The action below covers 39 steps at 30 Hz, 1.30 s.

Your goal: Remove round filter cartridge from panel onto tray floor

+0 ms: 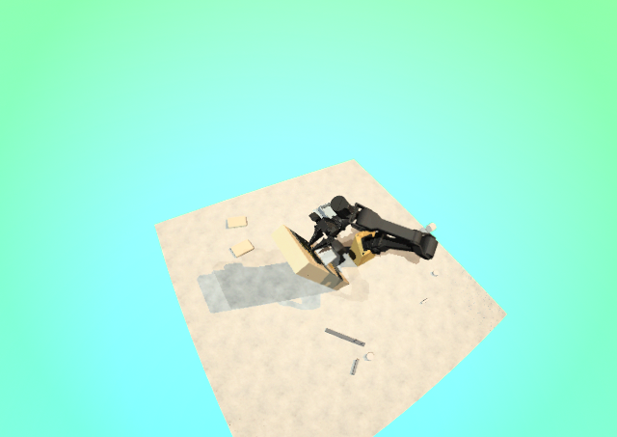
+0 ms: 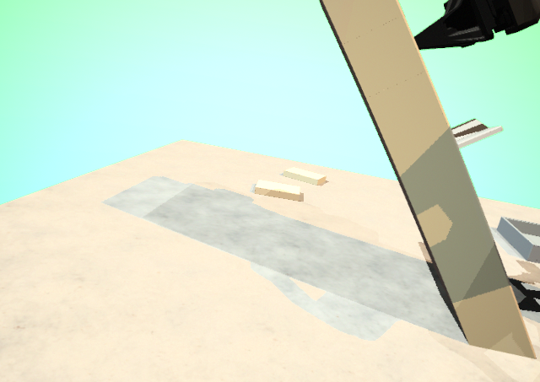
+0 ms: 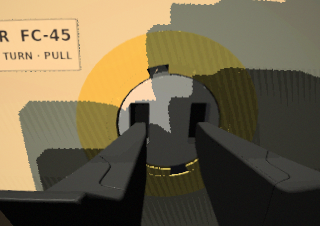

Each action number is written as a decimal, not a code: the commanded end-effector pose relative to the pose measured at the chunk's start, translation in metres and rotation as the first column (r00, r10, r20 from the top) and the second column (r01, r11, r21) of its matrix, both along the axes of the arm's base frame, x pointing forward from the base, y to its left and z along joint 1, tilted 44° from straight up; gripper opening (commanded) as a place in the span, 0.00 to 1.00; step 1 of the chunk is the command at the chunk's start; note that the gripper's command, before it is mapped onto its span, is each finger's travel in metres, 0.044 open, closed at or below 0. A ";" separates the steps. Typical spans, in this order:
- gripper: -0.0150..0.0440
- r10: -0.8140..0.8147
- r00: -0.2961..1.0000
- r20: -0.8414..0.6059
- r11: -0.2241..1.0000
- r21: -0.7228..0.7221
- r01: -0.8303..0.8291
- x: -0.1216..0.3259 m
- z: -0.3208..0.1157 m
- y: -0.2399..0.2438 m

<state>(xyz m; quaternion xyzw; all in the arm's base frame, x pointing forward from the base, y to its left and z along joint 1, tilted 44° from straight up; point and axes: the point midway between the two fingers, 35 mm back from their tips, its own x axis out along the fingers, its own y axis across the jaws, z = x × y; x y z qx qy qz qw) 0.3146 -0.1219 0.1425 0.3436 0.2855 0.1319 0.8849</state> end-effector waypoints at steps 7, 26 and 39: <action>0.42 -0.005 1.000 -0.002 1.000 0.003 0.005 0.003 -0.003 0.002; 0.42 -0.005 1.000 -0.002 1.000 0.003 0.005 0.003 -0.003 0.001; 0.42 -0.005 1.000 -0.002 1.000 0.003 0.005 0.006 -0.004 0.002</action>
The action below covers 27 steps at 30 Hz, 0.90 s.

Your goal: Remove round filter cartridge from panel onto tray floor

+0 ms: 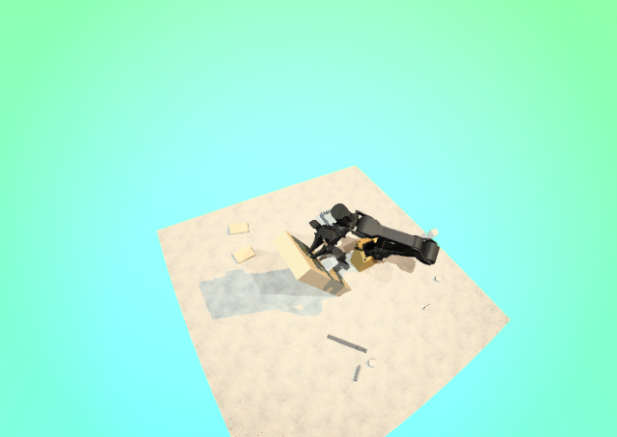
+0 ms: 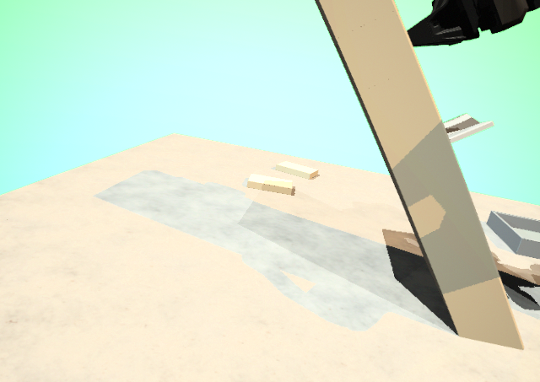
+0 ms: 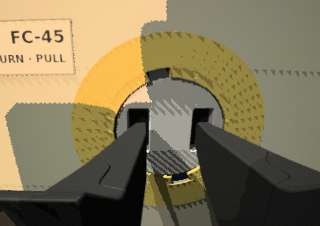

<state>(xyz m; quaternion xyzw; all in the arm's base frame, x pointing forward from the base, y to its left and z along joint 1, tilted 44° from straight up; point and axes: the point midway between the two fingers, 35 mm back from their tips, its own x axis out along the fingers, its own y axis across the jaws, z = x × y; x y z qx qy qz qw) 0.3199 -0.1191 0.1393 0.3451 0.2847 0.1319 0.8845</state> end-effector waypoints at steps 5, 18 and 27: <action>0.42 -0.004 1.000 -0.003 1.000 0.000 0.004 0.000 -0.001 0.000; 0.42 -0.004 1.000 -0.002 1.000 0.000 0.004 0.005 -0.003 0.002; 0.42 -0.004 1.000 -0.002 1.000 0.000 0.004 0.009 -0.005 0.005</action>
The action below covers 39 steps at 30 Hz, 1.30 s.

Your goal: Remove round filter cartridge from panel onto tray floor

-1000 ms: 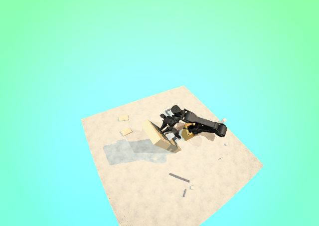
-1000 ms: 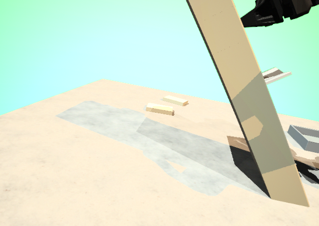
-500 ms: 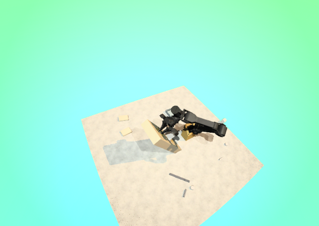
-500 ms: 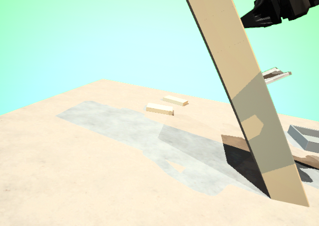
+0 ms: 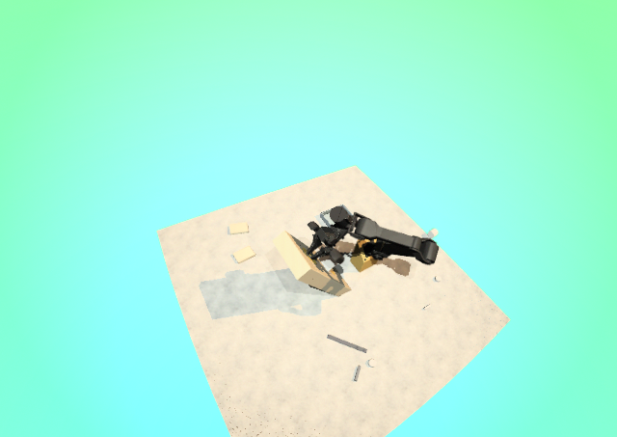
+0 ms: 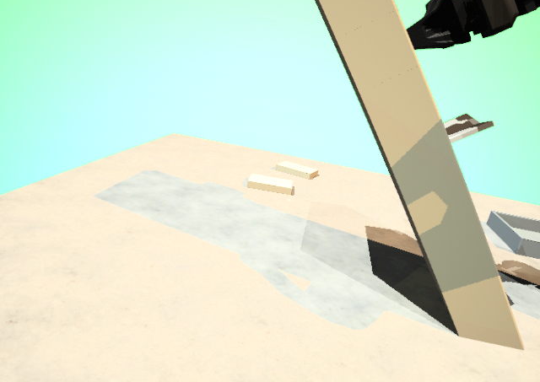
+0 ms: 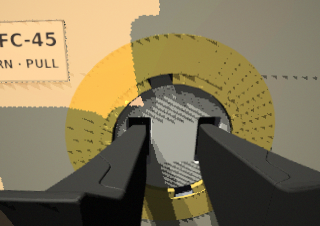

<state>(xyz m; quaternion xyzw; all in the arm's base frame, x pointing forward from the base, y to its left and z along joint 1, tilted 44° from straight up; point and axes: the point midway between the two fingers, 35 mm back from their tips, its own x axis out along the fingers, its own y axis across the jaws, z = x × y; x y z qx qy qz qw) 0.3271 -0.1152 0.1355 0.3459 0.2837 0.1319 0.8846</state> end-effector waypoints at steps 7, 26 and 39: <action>0.42 -0.002 1.000 -0.003 1.000 -0.001 0.002 0.004 -0.003 0.002; 0.25 -0.003 1.000 0.001 1.000 0.004 0.003 0.003 -0.001 0.001; 0.25 -0.119 0.979 -0.164 0.953 0.256 0.159 0.007 -0.004 0.003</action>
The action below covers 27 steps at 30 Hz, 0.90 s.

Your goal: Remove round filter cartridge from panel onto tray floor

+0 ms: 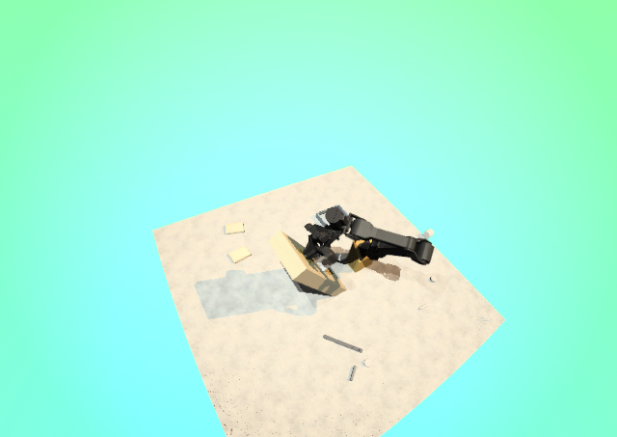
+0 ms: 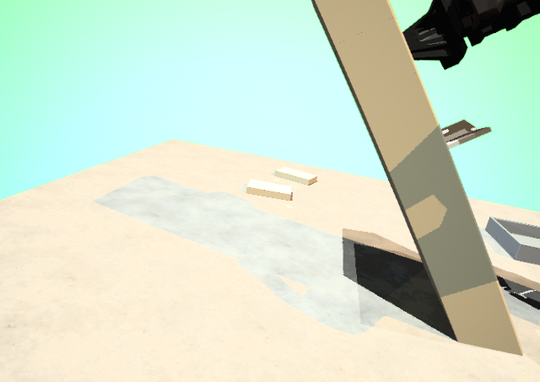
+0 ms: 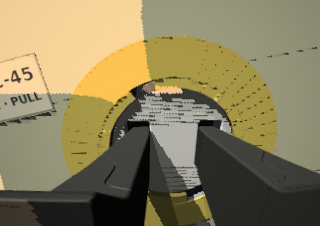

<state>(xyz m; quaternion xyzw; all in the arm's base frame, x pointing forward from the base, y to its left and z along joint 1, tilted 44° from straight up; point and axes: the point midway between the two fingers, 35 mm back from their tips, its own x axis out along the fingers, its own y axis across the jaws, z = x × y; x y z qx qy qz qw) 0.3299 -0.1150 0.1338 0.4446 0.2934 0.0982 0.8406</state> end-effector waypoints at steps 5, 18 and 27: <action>0.25 -0.098 0.985 -0.141 0.968 0.218 0.128 0.005 -0.003 0.004; 0.25 -0.182 0.907 -0.379 0.789 0.495 0.365 0.007 -0.004 0.005; 0.25 -0.178 0.821 -0.542 0.589 0.610 0.530 0.007 -0.004 0.005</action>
